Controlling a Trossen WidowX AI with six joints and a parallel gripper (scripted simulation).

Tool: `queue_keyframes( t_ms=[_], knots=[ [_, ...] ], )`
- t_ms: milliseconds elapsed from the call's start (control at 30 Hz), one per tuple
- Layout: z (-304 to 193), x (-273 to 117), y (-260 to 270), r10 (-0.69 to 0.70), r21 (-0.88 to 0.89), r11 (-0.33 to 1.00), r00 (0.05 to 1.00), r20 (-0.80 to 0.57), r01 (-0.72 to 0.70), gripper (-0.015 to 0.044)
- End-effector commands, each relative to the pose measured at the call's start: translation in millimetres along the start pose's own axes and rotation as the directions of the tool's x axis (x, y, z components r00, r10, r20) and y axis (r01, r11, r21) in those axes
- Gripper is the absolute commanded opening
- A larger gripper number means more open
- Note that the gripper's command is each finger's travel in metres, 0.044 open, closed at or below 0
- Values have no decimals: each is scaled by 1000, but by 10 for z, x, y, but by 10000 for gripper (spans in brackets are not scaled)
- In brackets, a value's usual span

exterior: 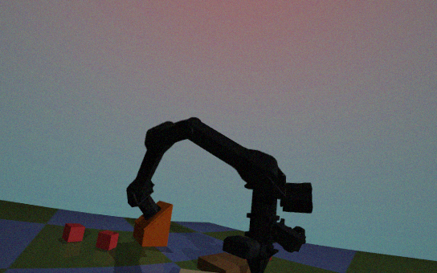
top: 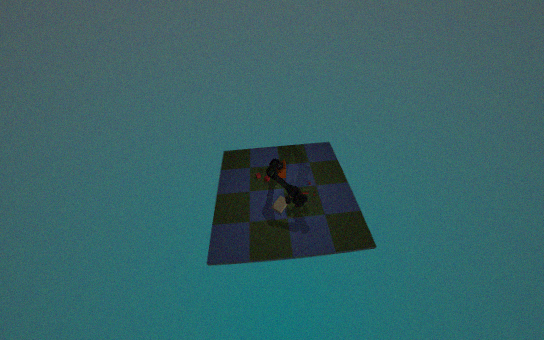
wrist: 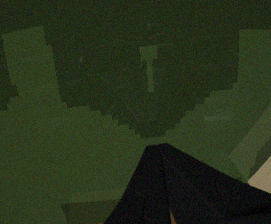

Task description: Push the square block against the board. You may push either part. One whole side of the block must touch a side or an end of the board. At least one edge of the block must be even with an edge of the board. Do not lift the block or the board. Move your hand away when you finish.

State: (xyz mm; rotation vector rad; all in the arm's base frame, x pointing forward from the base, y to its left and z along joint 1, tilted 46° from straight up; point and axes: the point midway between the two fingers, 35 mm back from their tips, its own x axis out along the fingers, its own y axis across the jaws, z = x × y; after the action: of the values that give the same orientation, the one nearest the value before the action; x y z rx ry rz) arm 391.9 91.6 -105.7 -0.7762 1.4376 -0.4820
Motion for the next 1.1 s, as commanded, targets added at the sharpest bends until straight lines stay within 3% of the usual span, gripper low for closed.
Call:
queue_keyframes(
  t_ms=[0,300,667,1067],
  knots=[
    [13,-468,32,9,4,1000,1000,22,-9,0],
    [1,-500,45,9,-19,1000,1000,22,-8,0],
    [-151,-510,263,13,-381,924,1000,23,-3,0],
    [-333,-511,486,14,-720,694,1000,23,6,0]
  ],
)
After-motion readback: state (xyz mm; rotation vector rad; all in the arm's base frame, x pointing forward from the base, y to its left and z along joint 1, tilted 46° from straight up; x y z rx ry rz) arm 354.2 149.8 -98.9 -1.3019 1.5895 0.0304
